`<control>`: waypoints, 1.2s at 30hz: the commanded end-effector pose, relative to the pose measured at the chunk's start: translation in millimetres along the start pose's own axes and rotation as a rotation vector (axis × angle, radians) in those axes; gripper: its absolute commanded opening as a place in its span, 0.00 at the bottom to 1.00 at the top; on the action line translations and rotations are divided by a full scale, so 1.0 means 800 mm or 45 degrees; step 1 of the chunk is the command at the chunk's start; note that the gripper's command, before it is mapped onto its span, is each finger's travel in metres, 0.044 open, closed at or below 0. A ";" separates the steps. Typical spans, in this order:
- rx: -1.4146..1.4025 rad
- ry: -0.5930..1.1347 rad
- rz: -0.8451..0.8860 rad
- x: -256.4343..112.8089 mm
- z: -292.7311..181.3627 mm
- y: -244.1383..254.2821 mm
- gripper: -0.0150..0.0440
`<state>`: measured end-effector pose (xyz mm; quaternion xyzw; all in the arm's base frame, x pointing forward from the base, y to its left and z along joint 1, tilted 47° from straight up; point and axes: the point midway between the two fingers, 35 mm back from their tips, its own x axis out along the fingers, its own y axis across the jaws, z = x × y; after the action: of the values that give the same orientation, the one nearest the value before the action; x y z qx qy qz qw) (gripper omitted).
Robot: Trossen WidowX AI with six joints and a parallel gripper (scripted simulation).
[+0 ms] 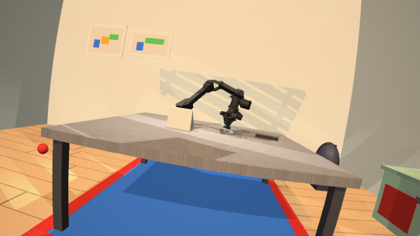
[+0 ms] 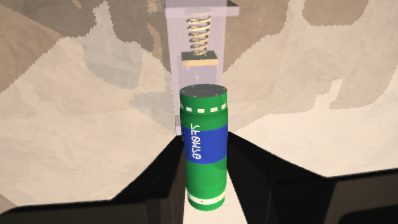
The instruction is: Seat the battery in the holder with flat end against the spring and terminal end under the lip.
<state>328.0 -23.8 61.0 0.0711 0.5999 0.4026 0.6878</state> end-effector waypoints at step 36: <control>0.001 0.353 0.011 0.020 0.016 -0.001 0.37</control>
<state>338.0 -9.4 52.2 0.0212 0.6818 0.4138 0.6029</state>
